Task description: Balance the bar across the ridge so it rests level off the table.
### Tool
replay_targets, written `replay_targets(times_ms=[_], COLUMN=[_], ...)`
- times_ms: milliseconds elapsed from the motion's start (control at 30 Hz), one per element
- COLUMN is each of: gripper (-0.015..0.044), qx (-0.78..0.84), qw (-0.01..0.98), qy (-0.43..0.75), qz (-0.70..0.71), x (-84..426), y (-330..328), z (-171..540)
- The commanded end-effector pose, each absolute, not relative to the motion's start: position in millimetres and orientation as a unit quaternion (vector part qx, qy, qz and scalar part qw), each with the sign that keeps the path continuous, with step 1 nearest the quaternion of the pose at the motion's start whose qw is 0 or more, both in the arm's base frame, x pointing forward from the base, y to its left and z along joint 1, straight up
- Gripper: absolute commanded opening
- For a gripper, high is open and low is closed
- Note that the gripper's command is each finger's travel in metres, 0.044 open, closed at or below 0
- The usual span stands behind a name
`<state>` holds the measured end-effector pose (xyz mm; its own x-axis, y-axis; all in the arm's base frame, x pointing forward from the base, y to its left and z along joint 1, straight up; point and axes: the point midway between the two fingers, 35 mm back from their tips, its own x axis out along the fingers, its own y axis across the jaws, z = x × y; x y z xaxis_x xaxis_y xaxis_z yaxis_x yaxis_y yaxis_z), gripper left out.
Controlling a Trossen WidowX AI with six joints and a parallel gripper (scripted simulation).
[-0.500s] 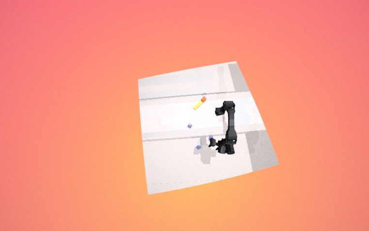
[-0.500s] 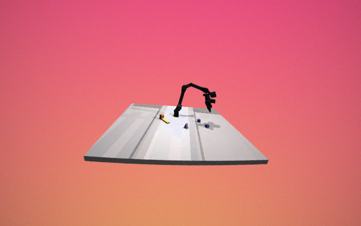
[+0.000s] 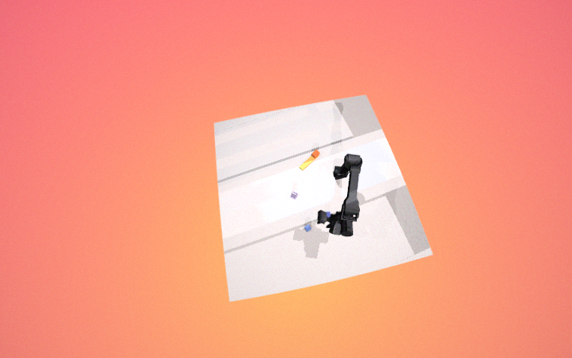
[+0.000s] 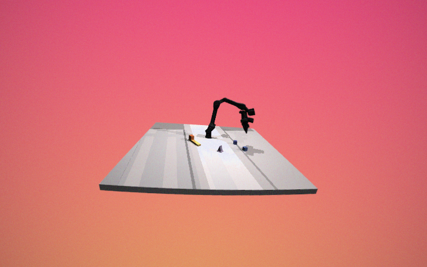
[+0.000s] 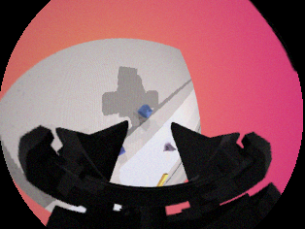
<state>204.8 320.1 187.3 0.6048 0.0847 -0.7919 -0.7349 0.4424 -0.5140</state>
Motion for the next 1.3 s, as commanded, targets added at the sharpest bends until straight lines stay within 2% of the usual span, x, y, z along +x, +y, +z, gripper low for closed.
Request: replay_targets(times_ms=[0,633,1267], gripper=[0.0315,0.0315,0.0315], qx=[-0.460,-0.455,-0.434], qw=[0.764,0.749,0.724], qy=[0.371,0.435,0.505], qz=[0.259,0.207,0.182], x=[217,270,298], y=[306,221,136], z=[185,179,174])
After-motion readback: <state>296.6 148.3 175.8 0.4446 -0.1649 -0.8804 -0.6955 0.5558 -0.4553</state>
